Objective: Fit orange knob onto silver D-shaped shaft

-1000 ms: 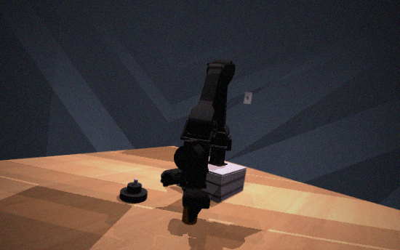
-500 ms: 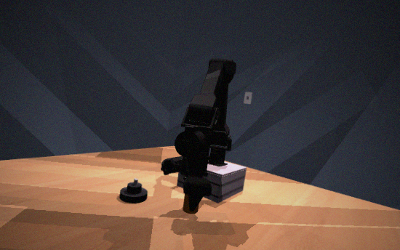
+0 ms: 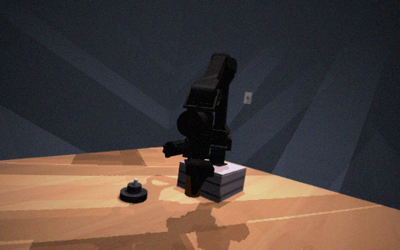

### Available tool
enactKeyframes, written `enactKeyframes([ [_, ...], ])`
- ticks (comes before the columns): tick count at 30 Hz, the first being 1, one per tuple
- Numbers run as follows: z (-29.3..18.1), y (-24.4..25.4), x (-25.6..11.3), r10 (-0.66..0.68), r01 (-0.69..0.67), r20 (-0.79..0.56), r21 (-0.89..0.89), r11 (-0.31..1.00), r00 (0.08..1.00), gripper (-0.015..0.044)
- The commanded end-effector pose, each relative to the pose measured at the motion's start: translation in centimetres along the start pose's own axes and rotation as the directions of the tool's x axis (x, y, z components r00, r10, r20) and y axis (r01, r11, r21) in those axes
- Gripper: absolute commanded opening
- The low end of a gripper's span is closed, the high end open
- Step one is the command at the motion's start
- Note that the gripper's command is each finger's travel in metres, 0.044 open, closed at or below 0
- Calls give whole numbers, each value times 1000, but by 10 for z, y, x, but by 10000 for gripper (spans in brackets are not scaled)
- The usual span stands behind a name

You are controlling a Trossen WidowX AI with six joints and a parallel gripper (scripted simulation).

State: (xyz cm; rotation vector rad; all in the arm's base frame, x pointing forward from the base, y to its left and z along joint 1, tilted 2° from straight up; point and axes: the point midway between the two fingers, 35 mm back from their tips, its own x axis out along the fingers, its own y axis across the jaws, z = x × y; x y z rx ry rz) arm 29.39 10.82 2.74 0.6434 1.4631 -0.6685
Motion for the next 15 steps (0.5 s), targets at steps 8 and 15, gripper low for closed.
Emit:
enactKeyframes([
  [8, 0, 2, -37, 11, -12, 7, 2, 1000, 1000, 0],
  [15, -1, 0, -59, 11, -11, 7, 4, 1000, 1000, 0],
])
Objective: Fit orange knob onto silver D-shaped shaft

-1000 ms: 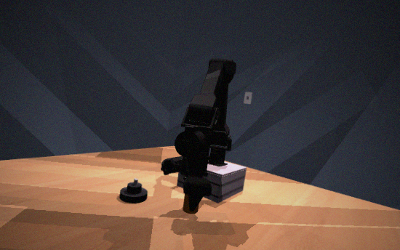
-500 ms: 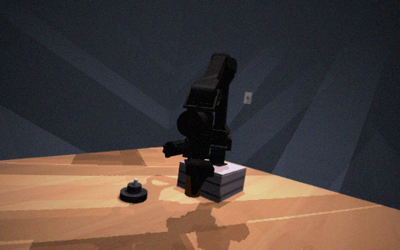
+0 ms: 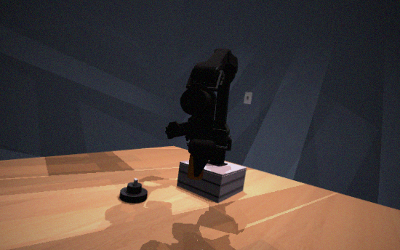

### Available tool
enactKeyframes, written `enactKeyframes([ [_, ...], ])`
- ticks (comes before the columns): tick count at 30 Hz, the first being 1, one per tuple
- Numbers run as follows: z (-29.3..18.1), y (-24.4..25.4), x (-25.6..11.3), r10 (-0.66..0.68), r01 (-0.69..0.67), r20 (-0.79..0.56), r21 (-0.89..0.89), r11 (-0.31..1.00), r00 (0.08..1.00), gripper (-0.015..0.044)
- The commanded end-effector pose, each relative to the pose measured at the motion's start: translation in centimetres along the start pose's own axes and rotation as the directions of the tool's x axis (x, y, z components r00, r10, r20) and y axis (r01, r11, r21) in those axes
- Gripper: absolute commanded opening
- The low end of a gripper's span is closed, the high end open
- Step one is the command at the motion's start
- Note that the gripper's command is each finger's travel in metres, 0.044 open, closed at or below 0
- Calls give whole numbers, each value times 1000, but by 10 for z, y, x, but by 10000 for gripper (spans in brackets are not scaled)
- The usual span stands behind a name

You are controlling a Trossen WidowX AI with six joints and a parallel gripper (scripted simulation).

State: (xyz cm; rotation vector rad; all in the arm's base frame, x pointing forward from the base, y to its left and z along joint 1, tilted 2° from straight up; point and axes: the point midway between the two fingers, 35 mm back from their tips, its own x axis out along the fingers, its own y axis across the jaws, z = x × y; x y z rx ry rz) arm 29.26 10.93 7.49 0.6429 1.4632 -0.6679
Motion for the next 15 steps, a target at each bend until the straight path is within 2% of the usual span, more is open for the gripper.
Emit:
enactKeyframes([
  [1, 0, 0, -13, 11, -11, 7, 5, 1000, 1000, 0],
  [15, 23, -9, -7, 9, -9, -2, 58, 998, 1000, 0],
])
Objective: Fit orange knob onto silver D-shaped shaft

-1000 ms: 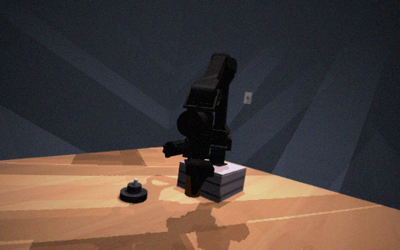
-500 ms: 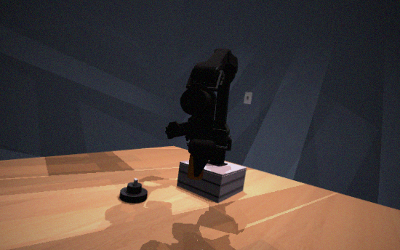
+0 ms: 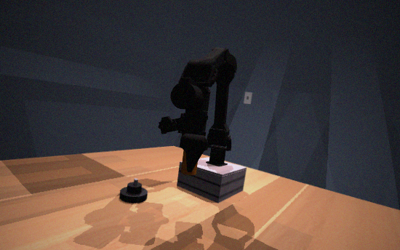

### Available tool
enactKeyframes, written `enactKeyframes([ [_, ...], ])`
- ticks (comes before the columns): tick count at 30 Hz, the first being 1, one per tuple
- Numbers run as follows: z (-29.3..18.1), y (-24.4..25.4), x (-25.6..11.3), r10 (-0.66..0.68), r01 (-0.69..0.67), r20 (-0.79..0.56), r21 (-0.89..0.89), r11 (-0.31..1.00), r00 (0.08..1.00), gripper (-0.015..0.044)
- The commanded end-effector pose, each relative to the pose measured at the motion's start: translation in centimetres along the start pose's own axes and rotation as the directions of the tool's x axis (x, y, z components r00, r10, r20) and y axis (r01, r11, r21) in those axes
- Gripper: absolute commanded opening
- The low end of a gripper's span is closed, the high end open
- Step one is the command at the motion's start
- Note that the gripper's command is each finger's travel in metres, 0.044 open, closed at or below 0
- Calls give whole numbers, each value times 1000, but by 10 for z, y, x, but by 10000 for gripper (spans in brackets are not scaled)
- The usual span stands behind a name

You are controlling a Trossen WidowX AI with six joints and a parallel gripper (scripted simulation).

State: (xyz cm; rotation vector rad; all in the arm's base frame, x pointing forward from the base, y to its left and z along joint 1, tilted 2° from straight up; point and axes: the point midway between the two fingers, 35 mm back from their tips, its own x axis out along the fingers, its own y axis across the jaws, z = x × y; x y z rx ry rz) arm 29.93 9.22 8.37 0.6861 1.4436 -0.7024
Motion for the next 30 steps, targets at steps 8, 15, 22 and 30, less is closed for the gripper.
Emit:
enactKeyframes([
  [8, 24, -11, 8, 2, -2, -24, 11, 1000, 1000, 0],
  [15, 38, -20, 12, 9, -8, -33, 43, 999, 999, 0],
  [22, 54, -28, 16, 13, -11, -33, 51, 999, 999, 0],
  [30, 74, -39, 21, 16, -15, -28, 51, 999, 999, 0],
])
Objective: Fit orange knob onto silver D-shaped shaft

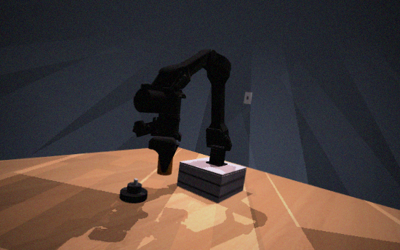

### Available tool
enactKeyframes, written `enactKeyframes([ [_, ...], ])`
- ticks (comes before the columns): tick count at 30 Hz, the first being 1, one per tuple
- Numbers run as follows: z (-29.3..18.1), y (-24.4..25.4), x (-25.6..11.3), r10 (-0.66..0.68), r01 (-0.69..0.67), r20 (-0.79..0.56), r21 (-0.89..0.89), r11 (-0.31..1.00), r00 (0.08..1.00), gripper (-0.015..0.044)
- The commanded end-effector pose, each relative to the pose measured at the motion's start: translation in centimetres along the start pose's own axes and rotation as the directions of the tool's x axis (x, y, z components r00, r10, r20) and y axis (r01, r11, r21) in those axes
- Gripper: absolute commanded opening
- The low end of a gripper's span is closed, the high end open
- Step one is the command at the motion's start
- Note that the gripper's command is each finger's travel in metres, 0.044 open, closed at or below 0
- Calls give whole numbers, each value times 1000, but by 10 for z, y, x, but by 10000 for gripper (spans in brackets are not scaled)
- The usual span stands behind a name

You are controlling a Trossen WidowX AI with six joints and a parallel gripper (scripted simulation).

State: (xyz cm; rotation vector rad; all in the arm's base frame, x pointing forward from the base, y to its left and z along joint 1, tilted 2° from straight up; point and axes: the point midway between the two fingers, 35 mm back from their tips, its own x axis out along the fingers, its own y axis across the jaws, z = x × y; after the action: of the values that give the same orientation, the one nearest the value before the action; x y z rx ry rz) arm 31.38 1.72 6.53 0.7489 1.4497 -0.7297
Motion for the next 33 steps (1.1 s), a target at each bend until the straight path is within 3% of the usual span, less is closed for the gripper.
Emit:
enactKeyframes([
  [1, 10, -4, 2, 5, -5, 1, -8, 1000, 1000, 0],
  [33, 91, -66, 22, -13, 17, 45, -95, 995, 999, 0],
])
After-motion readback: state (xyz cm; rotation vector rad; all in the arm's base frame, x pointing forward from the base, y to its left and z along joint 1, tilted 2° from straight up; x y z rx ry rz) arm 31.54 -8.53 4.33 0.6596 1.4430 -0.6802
